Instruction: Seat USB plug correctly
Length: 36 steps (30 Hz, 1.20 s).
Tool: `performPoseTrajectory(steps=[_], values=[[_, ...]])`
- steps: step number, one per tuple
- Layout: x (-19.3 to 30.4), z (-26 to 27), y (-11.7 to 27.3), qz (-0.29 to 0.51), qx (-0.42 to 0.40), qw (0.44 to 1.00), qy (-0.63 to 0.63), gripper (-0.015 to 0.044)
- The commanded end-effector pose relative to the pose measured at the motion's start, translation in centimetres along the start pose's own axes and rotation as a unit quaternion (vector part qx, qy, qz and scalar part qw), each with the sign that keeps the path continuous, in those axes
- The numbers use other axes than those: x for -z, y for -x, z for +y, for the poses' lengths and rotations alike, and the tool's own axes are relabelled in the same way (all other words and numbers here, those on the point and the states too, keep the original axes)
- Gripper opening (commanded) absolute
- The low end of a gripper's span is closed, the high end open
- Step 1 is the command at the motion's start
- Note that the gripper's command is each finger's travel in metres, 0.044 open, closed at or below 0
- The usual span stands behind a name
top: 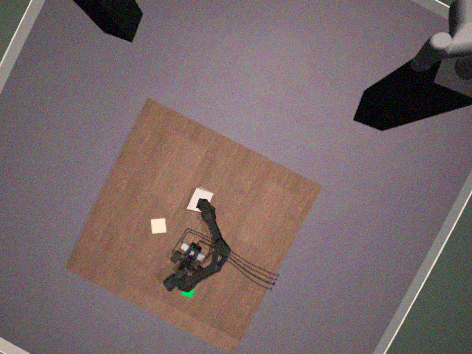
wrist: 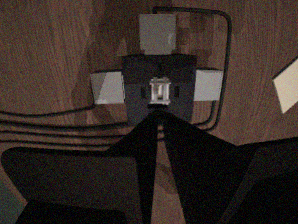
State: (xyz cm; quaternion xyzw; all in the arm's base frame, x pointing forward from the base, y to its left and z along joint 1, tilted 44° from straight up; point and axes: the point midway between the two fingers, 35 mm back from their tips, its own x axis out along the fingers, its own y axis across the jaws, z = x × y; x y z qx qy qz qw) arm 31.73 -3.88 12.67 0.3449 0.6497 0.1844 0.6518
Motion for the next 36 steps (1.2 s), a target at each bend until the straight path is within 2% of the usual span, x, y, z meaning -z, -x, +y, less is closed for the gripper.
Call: performPoseTrajectory(steps=[1,18,36], values=[[-0.01,-0.01,-0.01,0.000,0.000,0.999,-0.048,0.0000],[-0.01,-0.01,-0.01,0.000,0.000,0.964,-0.268,0.0000],[-0.01,-0.01,-0.01,0.000,0.000,0.874,-0.485,0.0000]])
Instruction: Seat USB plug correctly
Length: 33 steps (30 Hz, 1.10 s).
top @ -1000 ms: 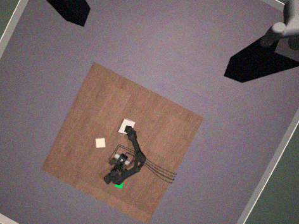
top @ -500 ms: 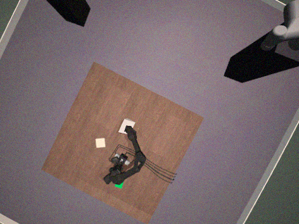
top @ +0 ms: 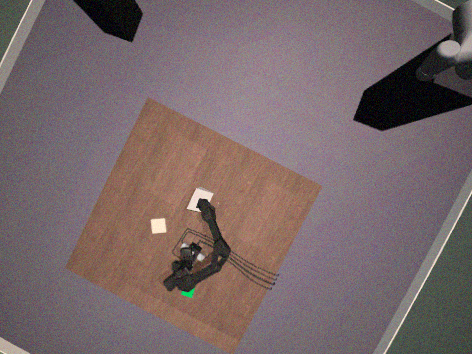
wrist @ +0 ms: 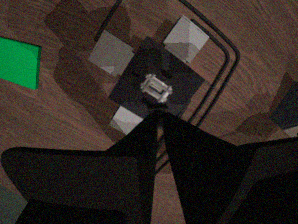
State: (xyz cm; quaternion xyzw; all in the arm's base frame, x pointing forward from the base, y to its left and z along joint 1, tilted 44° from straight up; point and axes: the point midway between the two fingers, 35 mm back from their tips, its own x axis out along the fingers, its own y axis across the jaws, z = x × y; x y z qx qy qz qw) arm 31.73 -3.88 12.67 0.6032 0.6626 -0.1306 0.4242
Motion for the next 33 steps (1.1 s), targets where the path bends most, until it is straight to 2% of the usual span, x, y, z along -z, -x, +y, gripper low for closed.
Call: performPoseTrajectory(steps=[1,19,33], values=[[-0.02,0.00,-0.01,0.000,0.000,0.999,-0.049,0.0000],[-0.02,0.00,-0.01,0.000,0.000,0.961,-0.278,0.0000],[-0.02,0.01,-0.01,0.000,0.000,0.958,-0.286,0.0000]])
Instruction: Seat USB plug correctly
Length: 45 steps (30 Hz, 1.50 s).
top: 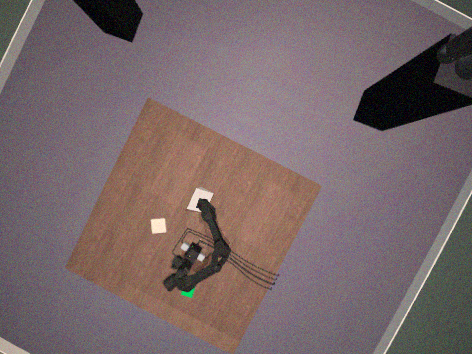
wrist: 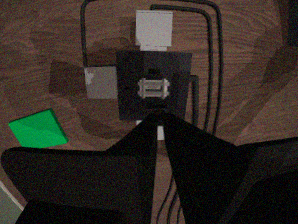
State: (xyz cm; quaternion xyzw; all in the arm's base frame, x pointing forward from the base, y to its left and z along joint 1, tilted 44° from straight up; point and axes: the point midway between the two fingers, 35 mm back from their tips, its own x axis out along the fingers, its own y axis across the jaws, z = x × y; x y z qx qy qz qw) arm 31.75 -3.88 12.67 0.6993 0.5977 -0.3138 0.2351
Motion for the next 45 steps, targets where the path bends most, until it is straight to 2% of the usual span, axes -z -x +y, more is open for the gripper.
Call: performPoseTrajectory(steps=[1,45], values=[[-0.01,0.00,-0.01,0.000,0.000,1.000,0.000,0.0000],[-0.26,0.03,-0.52,-0.012,-0.001,1.000,-0.008,0.0000]])
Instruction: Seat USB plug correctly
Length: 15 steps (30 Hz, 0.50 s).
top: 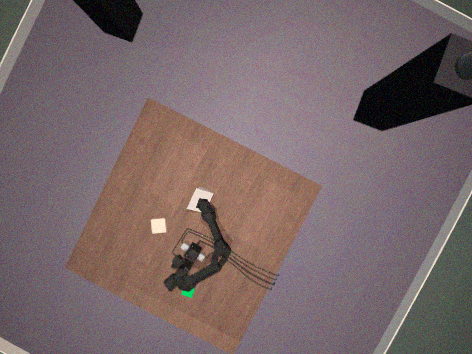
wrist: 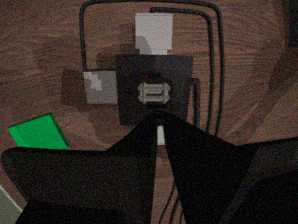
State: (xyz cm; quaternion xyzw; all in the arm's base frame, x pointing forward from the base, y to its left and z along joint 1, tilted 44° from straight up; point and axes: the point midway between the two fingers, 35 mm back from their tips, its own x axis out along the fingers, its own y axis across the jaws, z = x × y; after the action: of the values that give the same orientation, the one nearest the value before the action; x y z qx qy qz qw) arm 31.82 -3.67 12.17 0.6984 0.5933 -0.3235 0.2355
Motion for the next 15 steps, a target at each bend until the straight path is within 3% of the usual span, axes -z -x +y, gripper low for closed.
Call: performPoseTrajectory(steps=[1,15], values=[[-0.07,-0.01,-0.03,-0.004,0.000,1.000,-0.001,0.0000],[-0.15,0.00,-0.19,-0.007,0.000,1.000,-0.004,0.0000]])
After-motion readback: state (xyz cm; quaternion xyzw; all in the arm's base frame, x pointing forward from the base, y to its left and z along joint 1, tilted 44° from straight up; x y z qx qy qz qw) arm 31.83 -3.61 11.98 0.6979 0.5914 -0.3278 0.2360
